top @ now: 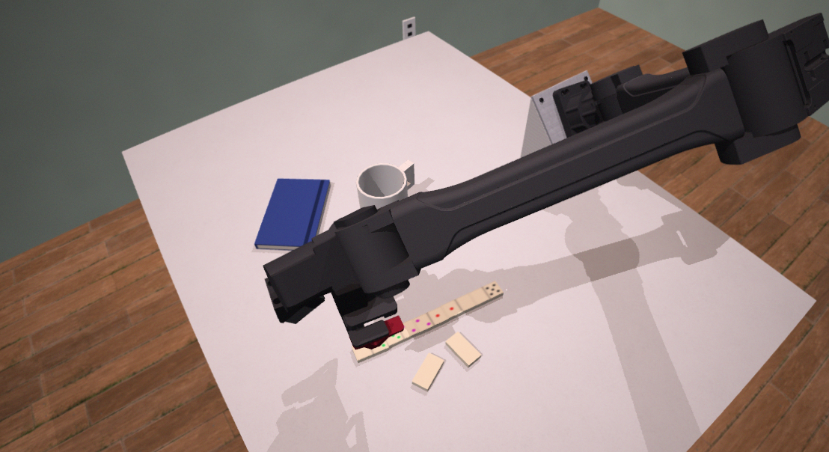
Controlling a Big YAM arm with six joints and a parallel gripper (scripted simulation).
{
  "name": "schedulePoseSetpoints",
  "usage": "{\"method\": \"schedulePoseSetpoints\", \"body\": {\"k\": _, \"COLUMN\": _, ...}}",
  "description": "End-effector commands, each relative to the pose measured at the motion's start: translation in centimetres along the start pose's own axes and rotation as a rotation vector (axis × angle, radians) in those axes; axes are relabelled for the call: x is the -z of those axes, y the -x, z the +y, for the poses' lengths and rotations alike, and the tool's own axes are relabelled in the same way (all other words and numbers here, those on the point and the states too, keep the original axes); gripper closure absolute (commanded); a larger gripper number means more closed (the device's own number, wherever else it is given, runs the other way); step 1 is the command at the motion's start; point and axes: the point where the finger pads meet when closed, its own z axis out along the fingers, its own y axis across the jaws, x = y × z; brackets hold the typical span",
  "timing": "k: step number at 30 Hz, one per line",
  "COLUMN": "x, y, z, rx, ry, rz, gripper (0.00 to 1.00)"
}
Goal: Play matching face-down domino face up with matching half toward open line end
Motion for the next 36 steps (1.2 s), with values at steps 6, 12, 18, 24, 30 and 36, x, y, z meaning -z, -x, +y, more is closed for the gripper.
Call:
{"method": "schedulePoseSetpoints", "body": {"k": 6, "x": 0.5, "y": 0.2, "z": 0.1, "rx": 0.002, "ry": 0.002, "rz": -0.01, "gripper": 0.06}}
{"method": "schedulePoseSetpoints", "body": {"k": 12, "x": 1.3, "y": 0.3, "z": 0.0, "rx": 0.002, "ry": 0.002, "rz": -0.01, "gripper": 0.57}}
{"method": "schedulePoseSetpoints", "body": {"k": 18, "x": 2.5, "y": 0.3, "z": -0.1, "rx": 0.002, "ry": 0.002, "rz": -0.01, "gripper": 0.57}}
{"method": "schedulePoseSetpoints", "body": {"k": 24, "x": 2.5, "y": 0.3, "z": -0.1, "rx": 0.002, "ry": 0.002, "rz": -0.01, "gripper": 0.57}}
{"method": "schedulePoseSetpoints", "body": {"k": 30, "x": 2.2, "y": 0.1, "z": -0.1, "rx": -0.009, "ry": -0.002, "rz": 0.014, "gripper": 0.57}}
{"method": "schedulePoseSetpoints", "body": {"k": 36, "x": 3.7, "y": 0.9, "z": 0.0, "rx": -0.004, "ry": -0.001, "rz": 0.004, "gripper": 0.57}}
